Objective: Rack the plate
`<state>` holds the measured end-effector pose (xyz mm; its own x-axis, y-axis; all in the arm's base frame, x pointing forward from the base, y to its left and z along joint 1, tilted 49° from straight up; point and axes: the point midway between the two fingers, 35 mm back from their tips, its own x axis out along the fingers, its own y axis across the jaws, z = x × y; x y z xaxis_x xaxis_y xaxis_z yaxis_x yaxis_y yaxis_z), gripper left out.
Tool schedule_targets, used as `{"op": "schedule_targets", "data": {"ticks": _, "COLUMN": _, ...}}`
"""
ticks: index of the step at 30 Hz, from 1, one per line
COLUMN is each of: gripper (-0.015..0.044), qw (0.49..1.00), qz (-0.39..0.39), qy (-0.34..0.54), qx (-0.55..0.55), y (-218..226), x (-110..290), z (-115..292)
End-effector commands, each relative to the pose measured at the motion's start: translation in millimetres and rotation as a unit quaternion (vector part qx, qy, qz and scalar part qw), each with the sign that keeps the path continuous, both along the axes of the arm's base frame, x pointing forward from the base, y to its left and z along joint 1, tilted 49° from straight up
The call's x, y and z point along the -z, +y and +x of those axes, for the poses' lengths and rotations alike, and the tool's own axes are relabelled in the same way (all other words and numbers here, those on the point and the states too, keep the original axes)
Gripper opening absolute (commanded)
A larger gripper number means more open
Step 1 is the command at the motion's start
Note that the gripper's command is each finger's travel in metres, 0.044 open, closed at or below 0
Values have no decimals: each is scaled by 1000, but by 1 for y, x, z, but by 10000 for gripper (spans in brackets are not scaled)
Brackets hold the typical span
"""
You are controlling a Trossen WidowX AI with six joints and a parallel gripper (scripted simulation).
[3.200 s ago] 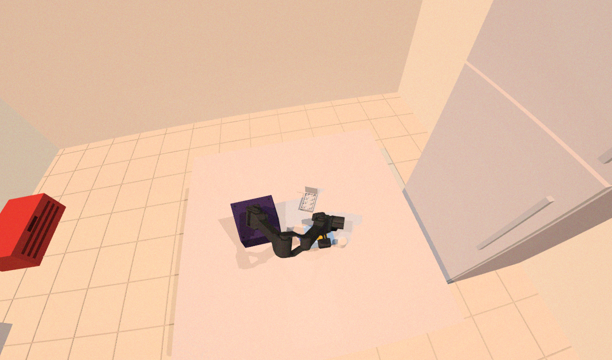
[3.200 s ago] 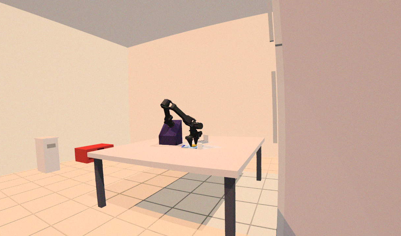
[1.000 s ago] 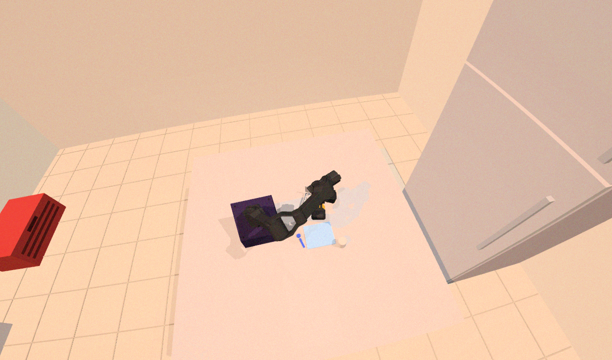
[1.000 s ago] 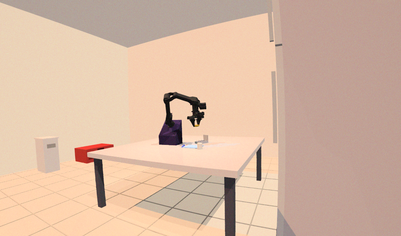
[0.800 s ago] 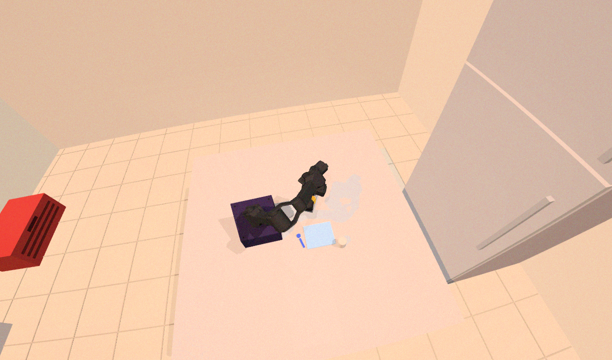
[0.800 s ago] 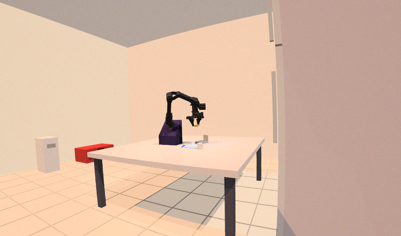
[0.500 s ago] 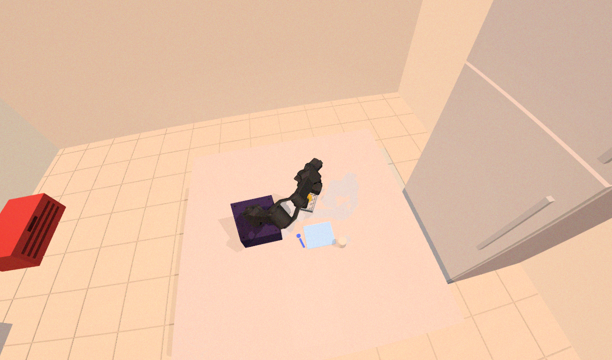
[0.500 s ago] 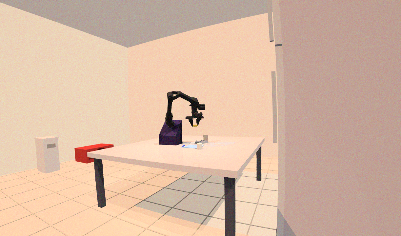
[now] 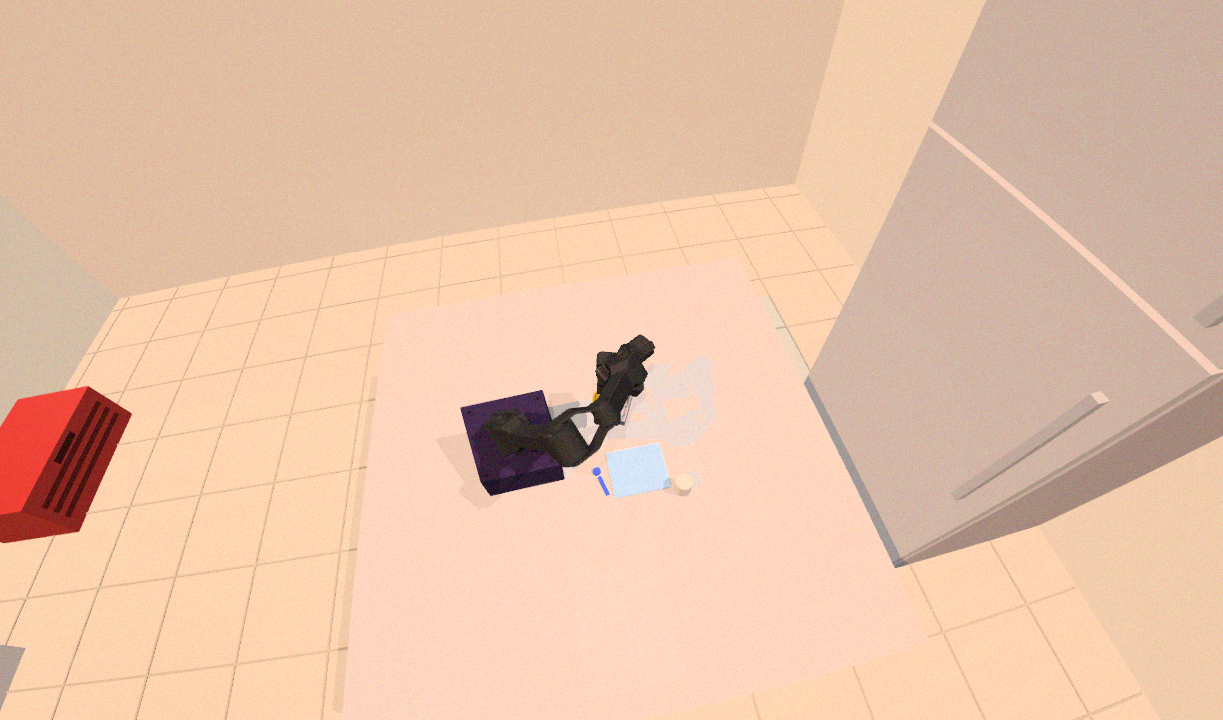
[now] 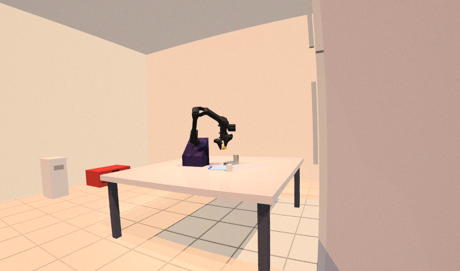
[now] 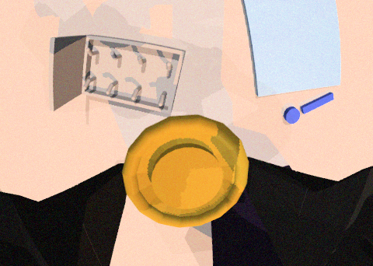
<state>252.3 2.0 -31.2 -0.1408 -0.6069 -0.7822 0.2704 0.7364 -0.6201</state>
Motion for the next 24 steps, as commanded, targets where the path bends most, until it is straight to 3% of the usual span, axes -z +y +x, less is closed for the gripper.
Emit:
{"op": "schedule_targets", "data": {"ticks": 1, "gripper": 0, "qw": 999, "qz": 37, "qy": 34, "qx": -15, "y": -5, "x": 9, "z": -5}}
{"op": "schedule_targets", "data": {"ticks": 24, "gripper": 0, "qw": 947, "qz": 252, "qy": 124, "qx": -154, "y": -26, "x": 49, "z": -14}}
